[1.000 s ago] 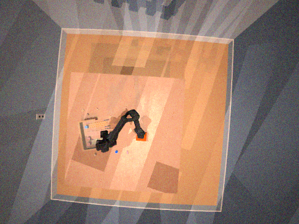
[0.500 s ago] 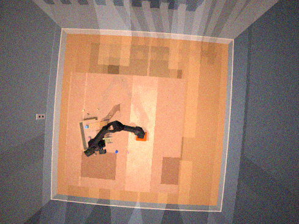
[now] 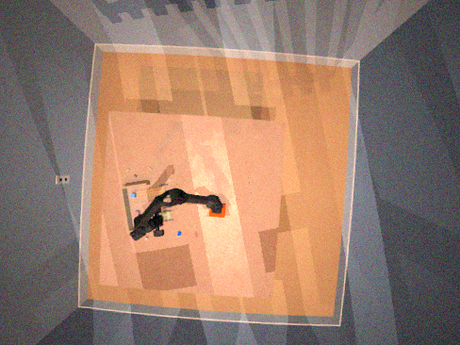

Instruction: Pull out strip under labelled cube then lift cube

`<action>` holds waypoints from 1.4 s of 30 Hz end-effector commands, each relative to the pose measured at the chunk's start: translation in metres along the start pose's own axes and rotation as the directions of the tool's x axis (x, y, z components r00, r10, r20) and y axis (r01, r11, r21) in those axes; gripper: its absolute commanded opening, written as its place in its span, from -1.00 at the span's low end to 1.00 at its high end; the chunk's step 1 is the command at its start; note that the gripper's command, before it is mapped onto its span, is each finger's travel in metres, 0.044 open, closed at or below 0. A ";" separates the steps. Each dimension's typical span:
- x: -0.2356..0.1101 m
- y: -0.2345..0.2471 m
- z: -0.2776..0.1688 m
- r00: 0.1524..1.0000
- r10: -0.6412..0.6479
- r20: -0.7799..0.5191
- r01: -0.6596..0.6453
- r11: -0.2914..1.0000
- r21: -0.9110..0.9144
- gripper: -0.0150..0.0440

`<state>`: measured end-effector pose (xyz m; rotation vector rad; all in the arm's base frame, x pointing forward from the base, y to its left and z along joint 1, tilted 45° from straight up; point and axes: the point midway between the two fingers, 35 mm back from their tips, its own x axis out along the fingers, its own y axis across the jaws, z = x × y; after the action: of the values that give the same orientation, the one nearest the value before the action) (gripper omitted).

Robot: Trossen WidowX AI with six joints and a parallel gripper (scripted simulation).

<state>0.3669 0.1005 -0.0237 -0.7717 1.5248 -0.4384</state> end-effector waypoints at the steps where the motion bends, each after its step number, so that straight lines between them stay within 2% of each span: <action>1: 0.008 0.000 0.000 1.000 -0.002 -0.006 0.002 1.000 -0.006 -0.49; 33: 0.060 0.003 -0.003 1.000 -0.005 -0.006 0.005 1.000 -0.005 -0.49; 42: 0.061 0.003 -0.003 1.000 -0.005 -0.006 0.005 1.000 -0.005 -0.49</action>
<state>0.3654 0.0601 -0.0692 -0.7734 1.5320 -0.4423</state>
